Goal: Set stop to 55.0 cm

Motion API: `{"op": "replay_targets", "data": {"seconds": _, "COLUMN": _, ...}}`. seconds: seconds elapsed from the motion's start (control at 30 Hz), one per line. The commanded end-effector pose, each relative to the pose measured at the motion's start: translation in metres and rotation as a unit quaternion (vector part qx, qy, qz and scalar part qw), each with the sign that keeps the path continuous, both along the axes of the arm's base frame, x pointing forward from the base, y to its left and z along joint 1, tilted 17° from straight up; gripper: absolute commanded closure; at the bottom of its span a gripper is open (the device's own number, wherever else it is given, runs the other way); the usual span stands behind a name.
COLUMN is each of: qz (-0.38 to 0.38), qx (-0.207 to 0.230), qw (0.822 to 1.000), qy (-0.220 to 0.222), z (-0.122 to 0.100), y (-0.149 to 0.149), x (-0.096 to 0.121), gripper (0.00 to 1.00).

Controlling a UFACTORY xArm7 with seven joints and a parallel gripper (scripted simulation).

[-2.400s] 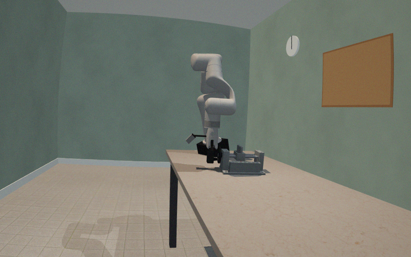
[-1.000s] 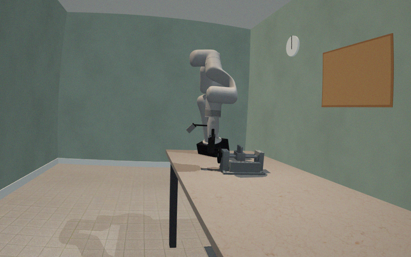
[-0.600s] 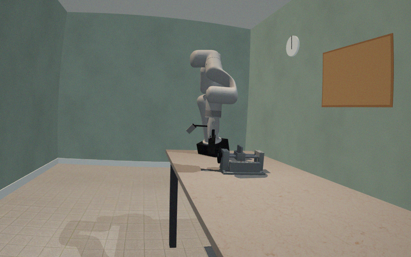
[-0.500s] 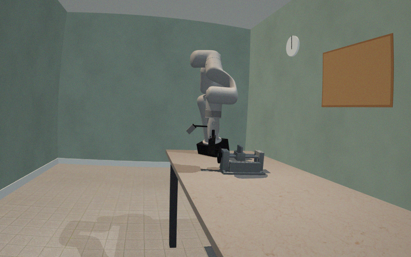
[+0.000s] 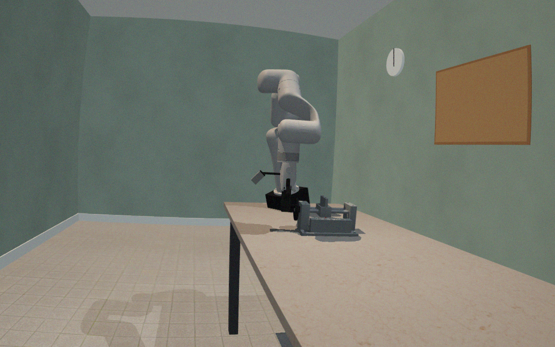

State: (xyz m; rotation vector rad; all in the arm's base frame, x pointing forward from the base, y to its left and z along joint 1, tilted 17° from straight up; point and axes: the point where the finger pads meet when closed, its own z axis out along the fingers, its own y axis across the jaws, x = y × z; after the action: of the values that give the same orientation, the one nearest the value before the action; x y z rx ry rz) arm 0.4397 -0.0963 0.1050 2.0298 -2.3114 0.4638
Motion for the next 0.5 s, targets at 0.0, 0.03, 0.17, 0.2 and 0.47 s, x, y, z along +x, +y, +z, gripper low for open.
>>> {"op": "replay_targets", "data": {"seconds": 0.0, "qz": 0.000, "qx": 0.000, "qw": 1.000, "qy": 0.001, "z": -0.002, "y": 0.000, "x": 0.002, "gripper": 0.94}}
{"op": "replay_targets", "data": {"seconds": 0.03, "qz": 0.000, "qx": 0.000, "qw": 1.000, "qy": 0.001, "z": -0.002, "y": 0.000, "x": 0.002, "gripper": 0.94}}
{"op": "replay_targets", "data": {"seconds": 0.17, "qz": 0.000, "qx": 0.000, "qw": 1.000, "qy": 0.001, "z": -0.006, "y": -0.002, "x": 0.004, "gripper": 0.94}}
{"op": "replay_targets", "data": {"seconds": 0.2, "qz": 0.000, "qx": 0.000, "qw": 1.000, "qy": 0.001, "z": -0.007, "y": -0.002, "x": 0.004, "gripper": 0.94}}
{"op": "replay_targets", "data": {"seconds": 0.47, "qz": 0.000, "qx": 0.000, "qw": 1.000, "qy": 0.001, "z": -0.015, "y": -0.004, "x": 0.007, "gripper": 0.94}}
